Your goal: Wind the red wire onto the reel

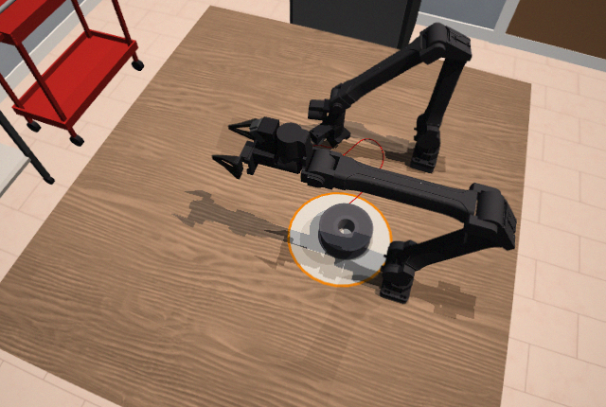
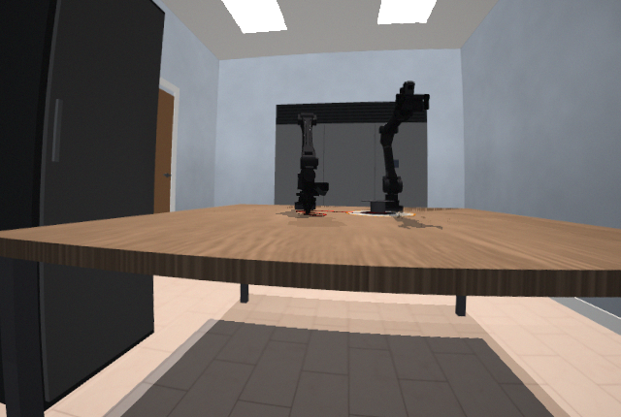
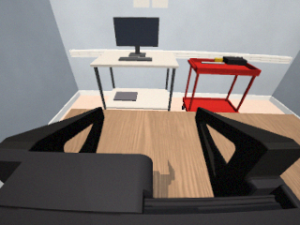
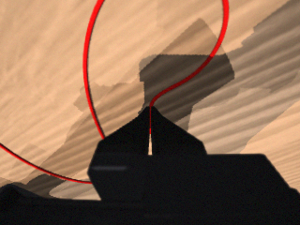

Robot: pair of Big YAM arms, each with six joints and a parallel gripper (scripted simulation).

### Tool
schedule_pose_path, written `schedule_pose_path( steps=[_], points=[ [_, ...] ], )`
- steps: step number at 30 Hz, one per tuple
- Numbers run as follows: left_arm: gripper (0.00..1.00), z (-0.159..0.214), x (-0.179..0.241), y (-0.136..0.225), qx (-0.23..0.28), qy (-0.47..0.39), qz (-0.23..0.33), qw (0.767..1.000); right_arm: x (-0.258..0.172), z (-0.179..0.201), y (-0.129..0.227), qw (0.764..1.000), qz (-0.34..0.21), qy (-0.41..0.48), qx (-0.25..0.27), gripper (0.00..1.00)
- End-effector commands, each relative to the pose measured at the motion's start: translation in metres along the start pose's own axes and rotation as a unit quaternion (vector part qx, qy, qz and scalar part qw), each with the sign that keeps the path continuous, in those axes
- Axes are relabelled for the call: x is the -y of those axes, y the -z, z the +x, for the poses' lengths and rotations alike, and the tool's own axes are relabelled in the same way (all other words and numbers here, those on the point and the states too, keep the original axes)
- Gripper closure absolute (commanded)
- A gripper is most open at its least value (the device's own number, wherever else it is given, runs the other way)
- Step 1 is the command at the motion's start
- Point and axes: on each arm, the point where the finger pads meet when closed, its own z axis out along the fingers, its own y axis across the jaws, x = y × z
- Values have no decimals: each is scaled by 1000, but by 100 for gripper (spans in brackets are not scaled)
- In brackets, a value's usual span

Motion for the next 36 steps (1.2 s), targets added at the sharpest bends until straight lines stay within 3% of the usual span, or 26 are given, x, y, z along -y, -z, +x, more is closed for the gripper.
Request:
schedule_pose_path(
  steps=[1, 17, 36],
  points=[
    [0, -11, 4, -1, 16, -5, 3, 1000, -4, -1, 10, 1000, 0, 2, 3, 100],
    [0, -11, 4, -1, 16, -5, 3, 1000, 14, -18, 50, 1000, 0, 2, 3, 100],
    [0, -11, 4, -1, 16, -5, 3, 1000, 12, -16, 39, 1000, 0, 2, 3, 100]
  ],
)
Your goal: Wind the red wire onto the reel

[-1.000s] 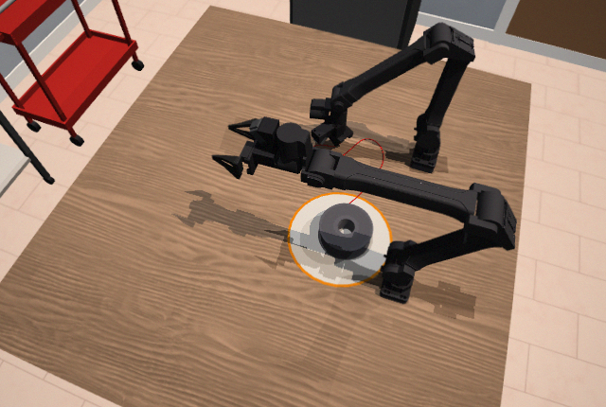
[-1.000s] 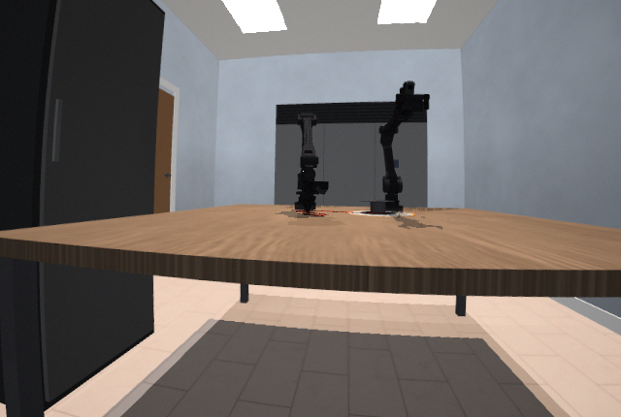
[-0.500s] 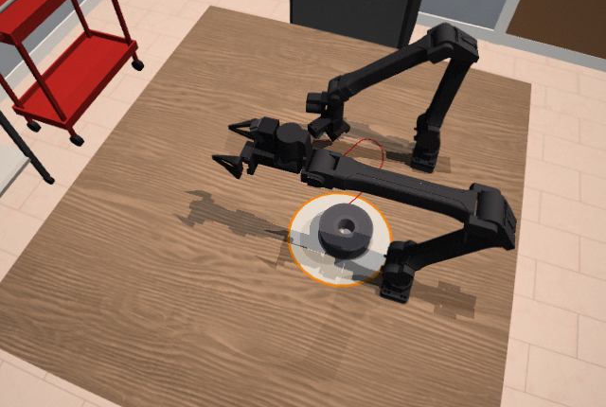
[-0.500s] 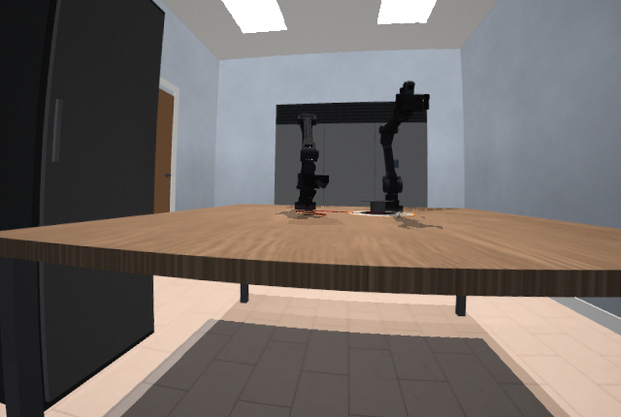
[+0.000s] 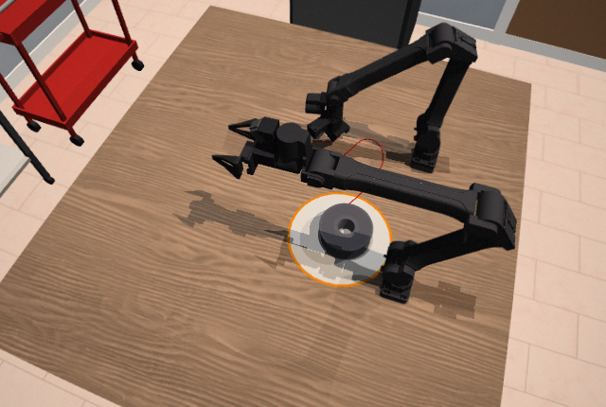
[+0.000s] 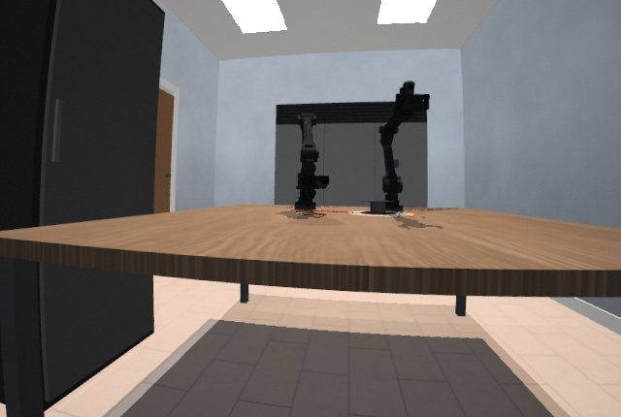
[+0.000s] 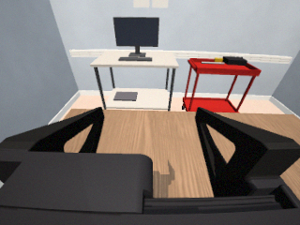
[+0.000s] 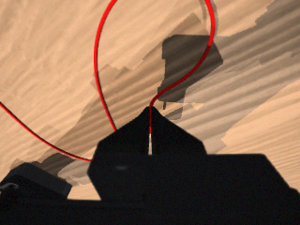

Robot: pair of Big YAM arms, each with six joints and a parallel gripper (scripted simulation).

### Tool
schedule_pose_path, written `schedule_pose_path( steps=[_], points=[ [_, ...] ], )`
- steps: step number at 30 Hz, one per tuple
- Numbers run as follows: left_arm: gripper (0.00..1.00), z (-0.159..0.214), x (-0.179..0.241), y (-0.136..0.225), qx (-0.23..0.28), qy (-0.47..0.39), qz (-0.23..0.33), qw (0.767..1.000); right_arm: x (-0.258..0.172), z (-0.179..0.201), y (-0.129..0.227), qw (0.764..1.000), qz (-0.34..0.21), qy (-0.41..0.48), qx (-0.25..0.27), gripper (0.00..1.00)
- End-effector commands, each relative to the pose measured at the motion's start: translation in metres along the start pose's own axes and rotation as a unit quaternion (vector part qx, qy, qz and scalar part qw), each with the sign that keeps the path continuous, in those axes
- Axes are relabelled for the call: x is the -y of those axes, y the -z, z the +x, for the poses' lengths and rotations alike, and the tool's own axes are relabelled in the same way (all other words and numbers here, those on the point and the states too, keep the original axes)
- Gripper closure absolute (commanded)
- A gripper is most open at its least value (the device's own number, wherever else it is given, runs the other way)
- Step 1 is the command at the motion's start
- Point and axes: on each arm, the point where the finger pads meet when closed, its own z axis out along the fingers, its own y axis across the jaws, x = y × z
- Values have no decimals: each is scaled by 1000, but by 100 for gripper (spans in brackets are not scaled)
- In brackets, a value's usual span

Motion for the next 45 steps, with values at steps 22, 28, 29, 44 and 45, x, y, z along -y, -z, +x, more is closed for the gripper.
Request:
schedule_pose_path(
  steps=[22, 28, 29, 44, 45],
  points=[
    [80, -11, 4, -1, 16, -5, 3, 1000, 6, -12, 3, 1000, 15, 2, 16, 100],
    [100, -11, 4, -1, 16, -5, 3, 1000, 6, -12, 3, 1000, 15, 2, 16, 100],
    [100, -11, 4, -1, 16, -5, 3, 1000, 6, -12, 3, 1000, 15, 2, 16, 100],
    [100, 13, 13, 27, -29, -5, 3, 1000, 6, -12, 3, 1000, 15, 2, 16, 100],
    [100, 16, 14, 31, -38, -5, 3, 999, 6, -12, 3, 1000, 15, 2, 16, 100]
  ],
)
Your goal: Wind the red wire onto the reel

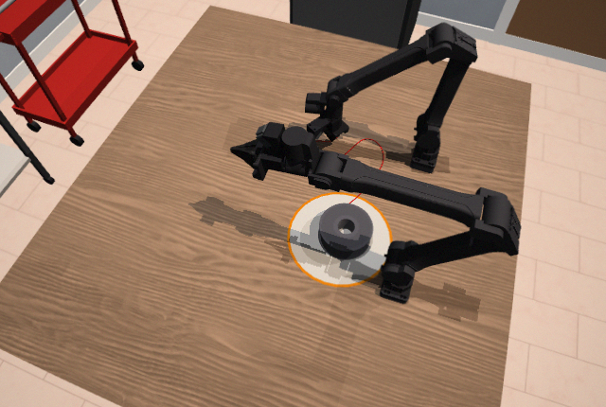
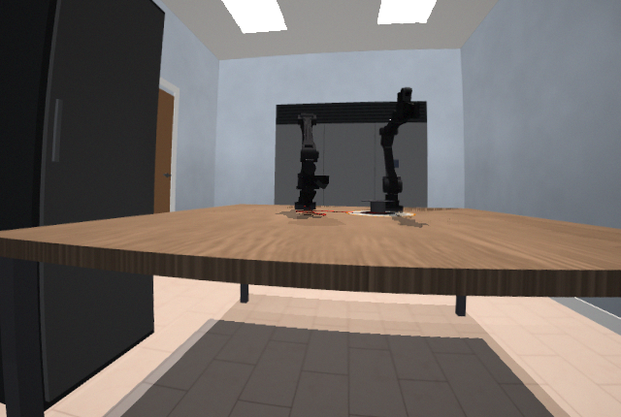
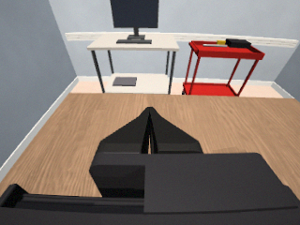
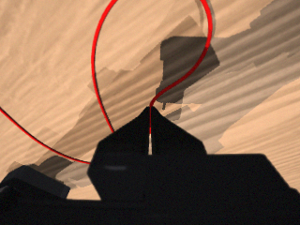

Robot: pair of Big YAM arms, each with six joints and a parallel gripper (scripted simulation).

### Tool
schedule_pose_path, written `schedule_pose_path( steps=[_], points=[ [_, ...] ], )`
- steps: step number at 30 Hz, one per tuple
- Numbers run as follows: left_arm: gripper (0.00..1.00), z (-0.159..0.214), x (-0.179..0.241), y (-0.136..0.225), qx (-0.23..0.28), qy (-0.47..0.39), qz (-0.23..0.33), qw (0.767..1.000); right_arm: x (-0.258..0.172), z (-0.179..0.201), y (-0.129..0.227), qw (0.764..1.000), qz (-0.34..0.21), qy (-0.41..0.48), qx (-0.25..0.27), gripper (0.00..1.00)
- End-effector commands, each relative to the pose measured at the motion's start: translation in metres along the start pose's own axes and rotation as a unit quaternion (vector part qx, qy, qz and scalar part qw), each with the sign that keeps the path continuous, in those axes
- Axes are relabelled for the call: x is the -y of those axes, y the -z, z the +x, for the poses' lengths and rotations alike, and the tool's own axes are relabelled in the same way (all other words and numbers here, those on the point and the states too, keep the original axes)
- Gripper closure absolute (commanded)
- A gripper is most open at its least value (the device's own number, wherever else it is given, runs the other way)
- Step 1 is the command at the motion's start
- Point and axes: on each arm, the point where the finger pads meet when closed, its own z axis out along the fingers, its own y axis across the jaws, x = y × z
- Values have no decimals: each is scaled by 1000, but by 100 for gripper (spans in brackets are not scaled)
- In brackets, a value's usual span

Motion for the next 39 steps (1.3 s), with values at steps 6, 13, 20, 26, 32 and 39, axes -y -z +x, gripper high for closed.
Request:
schedule_pose_path(
  steps=[6, 13, 20, 26, 32, 39],
  points=[
    [100, 17, 16, 47, -57, -4, 3, 998, 4, -9, 3, 1000, 9, 2, 11, 100],
    [100, 88, 34, 87, -166, -5, 3, 986, 4, -9, 3, 1000, 9, 2, 11, 100],
    [100, 133, 45, 117, -257, -6, 4, 966, 4, -9, 3, 1000, 9, 2, 11, 100],
    [100, 195, 63, 163, -368, -7, 4, 930, 4, -9, 3, 1000, 9, 2, 11, 100],
    [100, 244, 76, 196, -454, -8, 4, 891, 4, -9, 3, 1000, 9, 2, 11, 100],
    [100, 289, 88, 221, -540, -9, 5, 841, 4, -9, 3, 1000, 9, 2, 11, 100]
  ],
)
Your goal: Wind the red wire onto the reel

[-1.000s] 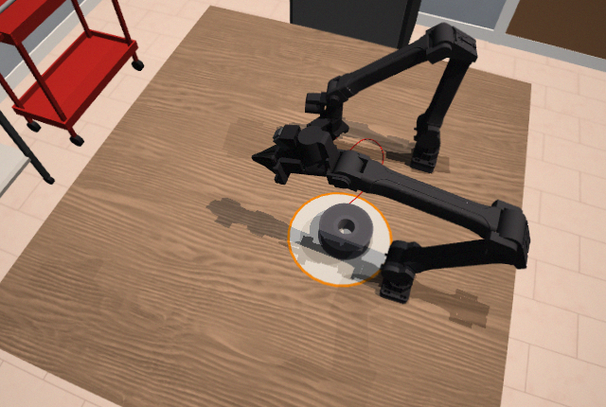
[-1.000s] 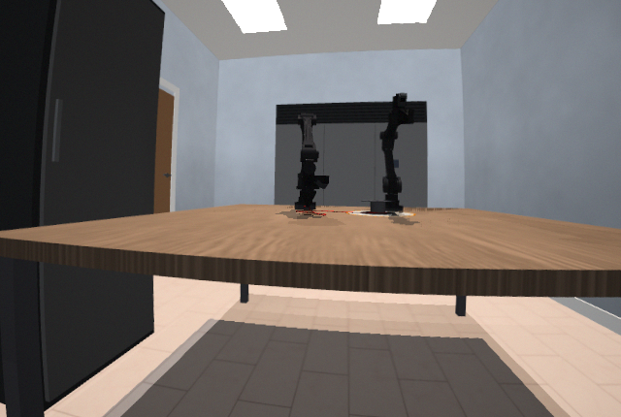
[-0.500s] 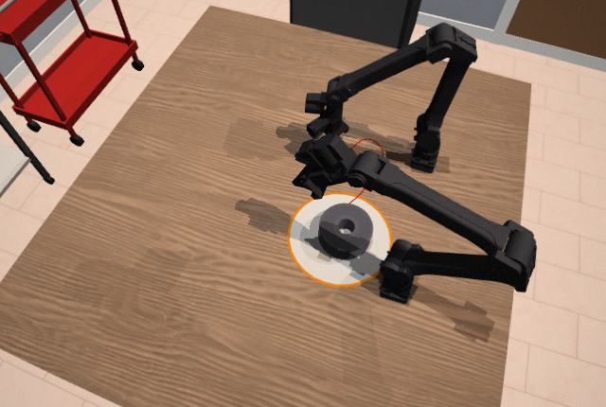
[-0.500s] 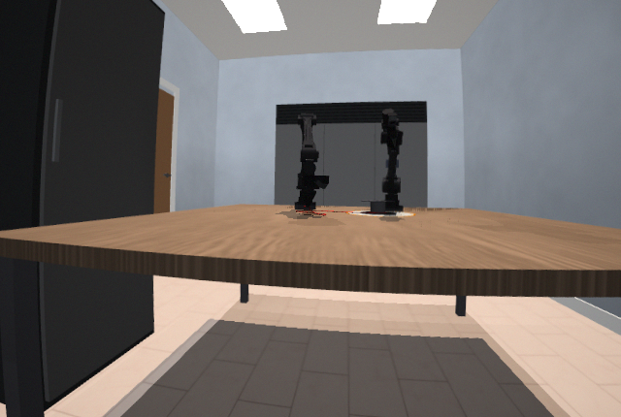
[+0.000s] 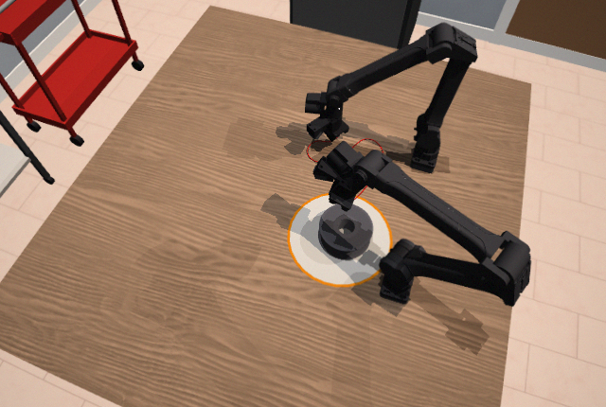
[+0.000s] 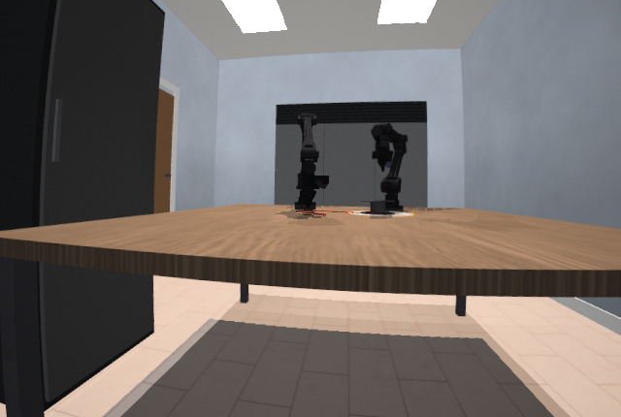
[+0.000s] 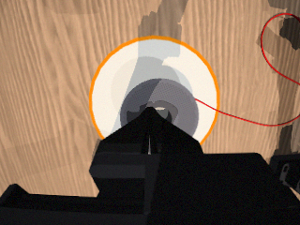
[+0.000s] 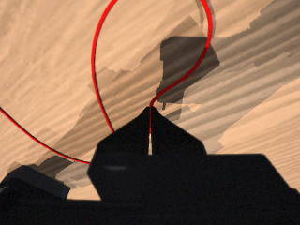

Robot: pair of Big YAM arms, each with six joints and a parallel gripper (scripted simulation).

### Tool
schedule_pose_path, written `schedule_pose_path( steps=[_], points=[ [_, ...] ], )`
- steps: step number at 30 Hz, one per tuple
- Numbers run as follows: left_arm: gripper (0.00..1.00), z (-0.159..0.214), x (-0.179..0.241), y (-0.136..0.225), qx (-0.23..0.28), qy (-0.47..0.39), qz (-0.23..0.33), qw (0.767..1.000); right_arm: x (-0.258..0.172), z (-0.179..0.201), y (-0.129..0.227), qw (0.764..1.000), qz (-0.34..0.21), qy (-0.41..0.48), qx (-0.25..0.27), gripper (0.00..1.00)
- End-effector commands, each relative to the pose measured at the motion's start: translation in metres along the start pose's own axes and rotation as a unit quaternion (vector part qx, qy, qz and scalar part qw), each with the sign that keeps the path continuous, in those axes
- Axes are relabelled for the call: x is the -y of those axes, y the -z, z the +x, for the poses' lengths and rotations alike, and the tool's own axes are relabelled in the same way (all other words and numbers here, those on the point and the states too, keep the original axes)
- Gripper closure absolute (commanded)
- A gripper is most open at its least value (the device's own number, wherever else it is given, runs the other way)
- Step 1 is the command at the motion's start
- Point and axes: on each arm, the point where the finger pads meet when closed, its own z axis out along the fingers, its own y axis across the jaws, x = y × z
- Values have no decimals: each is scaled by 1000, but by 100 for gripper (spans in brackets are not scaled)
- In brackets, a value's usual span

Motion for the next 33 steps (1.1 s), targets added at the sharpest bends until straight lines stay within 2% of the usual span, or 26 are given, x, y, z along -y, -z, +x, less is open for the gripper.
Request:
schedule_pose_path(
  steps=[1, 9, 16, 33],
  points=[
    [100, 23, 9, -17, -53, 17, -3, 998, 4, -9, 3, 1000, 9, 2, 11, 100],
    [100, 65, 22, -40, -142, 17, -1, 990, 4, -9, 3, 1000, 9, 2, 11, 100],
    [100, 71, 25, -41, -172, 16, 0, 985, 4, -9, 3, 1000, 9, 2, 11, 100],
    [100, 48, 29, -30, -187, 16, 0, 982, 4, -9, 3, 1000, 9, 2, 11, 100]
  ],
)
